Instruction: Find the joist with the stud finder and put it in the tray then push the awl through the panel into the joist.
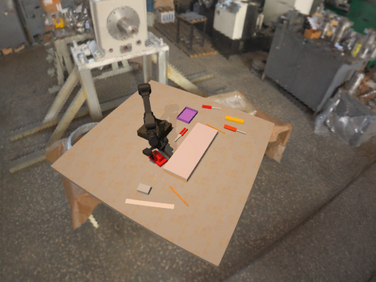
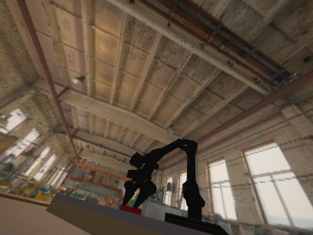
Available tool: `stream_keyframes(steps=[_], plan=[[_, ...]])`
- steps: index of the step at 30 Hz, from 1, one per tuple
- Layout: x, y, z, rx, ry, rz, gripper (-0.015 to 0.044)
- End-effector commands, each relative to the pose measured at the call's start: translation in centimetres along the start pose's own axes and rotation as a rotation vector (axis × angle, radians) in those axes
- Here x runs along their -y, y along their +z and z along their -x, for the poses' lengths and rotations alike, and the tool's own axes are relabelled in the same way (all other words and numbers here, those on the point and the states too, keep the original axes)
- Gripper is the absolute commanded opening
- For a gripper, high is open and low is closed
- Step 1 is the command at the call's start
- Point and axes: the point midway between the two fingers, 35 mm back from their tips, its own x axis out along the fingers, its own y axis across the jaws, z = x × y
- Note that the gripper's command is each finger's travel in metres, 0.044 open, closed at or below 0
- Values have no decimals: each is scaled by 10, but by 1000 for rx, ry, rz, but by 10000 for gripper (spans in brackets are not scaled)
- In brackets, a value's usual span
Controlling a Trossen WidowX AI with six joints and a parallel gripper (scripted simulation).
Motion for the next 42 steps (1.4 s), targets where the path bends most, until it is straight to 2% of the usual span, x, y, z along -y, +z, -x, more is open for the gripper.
stream_keyframes(steps=[1, 15, 21, 40, 42], plan=[[-2, -7, -11, -15, 6, -3, 440], [-3, -13, -29, -16, 6, -3, 440], [-3, -13, -29, -16, 6, -3, 282], [-3, -13, -29, -16, 6, -3, 156], [-2, -12, -26, -16, 6, -3, 103]])
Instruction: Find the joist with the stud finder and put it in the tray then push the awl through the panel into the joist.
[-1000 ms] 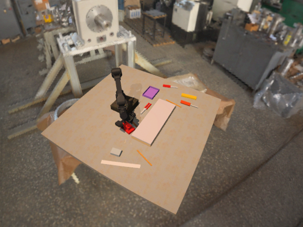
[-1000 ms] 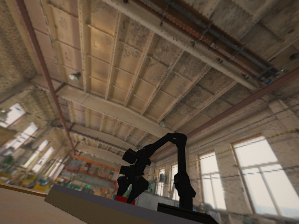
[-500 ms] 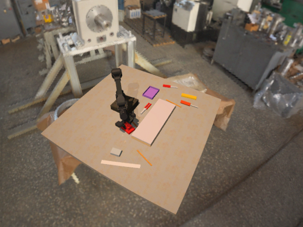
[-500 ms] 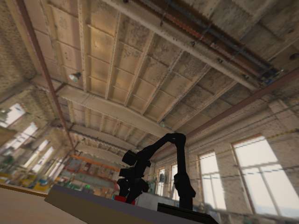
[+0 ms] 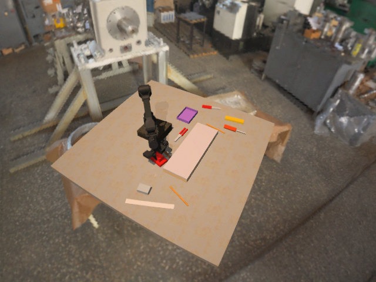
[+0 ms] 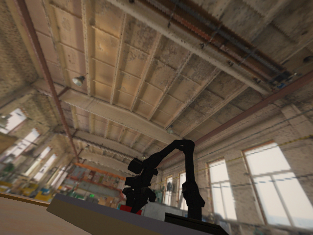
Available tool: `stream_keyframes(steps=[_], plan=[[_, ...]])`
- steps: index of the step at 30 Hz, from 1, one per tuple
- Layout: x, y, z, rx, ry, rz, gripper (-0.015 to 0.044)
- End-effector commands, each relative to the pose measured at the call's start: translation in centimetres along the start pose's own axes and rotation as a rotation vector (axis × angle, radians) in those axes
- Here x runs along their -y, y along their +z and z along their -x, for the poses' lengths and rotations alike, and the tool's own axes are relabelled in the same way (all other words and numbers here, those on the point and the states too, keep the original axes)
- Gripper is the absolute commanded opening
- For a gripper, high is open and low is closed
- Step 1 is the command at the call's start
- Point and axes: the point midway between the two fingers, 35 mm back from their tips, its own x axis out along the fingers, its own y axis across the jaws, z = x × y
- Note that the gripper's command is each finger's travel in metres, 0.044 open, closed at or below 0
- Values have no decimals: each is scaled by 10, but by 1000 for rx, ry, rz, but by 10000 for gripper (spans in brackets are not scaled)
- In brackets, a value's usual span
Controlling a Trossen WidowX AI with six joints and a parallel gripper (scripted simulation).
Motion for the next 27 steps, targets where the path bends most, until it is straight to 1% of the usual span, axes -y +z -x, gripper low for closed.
stream_keyframes(steps=[1, 4, 16, 27], plan=[[1, 1, 4, -4, -1, 3, 77], [2, 8, 17, -3, -1, 3, 0], [1, 27, 93, -3, -1, 3, 0], [0, 35, 98, -2, 2, 13, 0]])
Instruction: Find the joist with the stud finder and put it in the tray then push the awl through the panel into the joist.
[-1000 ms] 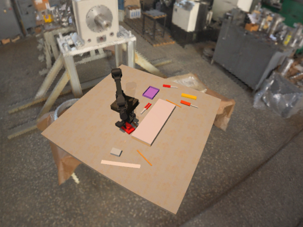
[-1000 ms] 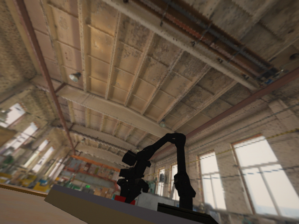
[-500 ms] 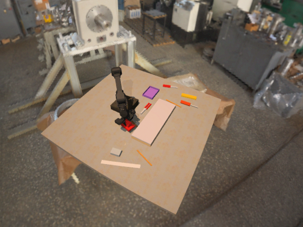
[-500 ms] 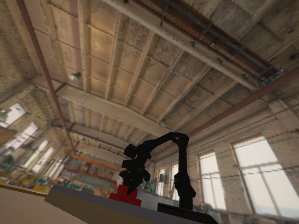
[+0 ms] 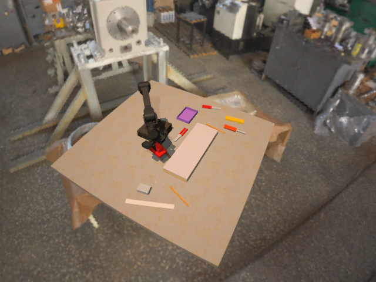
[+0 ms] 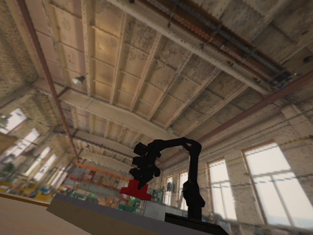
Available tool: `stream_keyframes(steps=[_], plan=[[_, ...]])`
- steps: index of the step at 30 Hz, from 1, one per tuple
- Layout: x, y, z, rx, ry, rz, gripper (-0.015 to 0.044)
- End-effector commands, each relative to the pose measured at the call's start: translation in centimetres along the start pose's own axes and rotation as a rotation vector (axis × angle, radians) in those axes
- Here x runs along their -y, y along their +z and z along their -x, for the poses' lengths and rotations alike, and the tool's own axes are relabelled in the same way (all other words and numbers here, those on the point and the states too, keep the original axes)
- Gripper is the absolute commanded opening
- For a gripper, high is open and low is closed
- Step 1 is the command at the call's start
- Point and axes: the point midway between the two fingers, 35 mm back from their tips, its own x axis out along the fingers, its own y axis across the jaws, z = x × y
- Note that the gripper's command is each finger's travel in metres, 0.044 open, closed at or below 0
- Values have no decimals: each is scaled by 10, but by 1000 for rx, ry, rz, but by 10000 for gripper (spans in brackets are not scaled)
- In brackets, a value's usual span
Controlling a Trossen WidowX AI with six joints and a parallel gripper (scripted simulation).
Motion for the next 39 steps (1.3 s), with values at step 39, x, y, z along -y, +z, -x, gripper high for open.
stream_keyframes(steps=[39], plan=[[-32, 164, -17, 26, 52, 227, 0]])
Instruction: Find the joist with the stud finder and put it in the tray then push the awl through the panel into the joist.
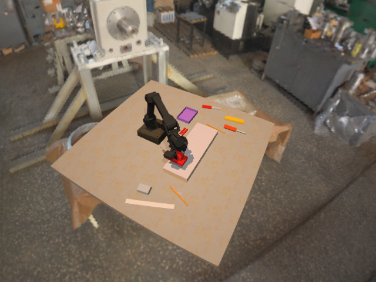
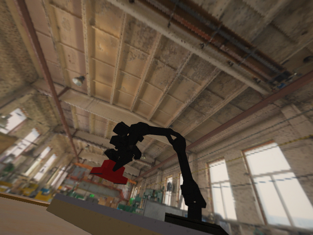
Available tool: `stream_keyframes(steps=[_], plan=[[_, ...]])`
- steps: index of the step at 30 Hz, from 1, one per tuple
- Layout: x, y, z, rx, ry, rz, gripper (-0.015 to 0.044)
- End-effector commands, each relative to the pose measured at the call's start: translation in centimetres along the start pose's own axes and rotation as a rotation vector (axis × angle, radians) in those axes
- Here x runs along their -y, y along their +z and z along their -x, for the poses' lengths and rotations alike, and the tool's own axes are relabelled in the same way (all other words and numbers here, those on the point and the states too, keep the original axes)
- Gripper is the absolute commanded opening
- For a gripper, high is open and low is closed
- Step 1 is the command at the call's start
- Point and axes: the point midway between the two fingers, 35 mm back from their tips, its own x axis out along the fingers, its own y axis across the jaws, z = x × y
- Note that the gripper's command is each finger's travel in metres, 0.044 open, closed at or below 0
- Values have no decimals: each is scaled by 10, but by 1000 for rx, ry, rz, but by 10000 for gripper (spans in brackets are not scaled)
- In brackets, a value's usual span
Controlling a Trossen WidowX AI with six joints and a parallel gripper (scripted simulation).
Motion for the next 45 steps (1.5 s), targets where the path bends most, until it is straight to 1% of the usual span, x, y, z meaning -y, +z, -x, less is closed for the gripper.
stream_keyframes(steps=[1, 38, 45], plan=[[-1, 9, 0, 9, 2, 6, 0], [-1, -6, -58, 8, 2, 6, 0], [-1, -8, -64, 8, 2, 6, 0]])
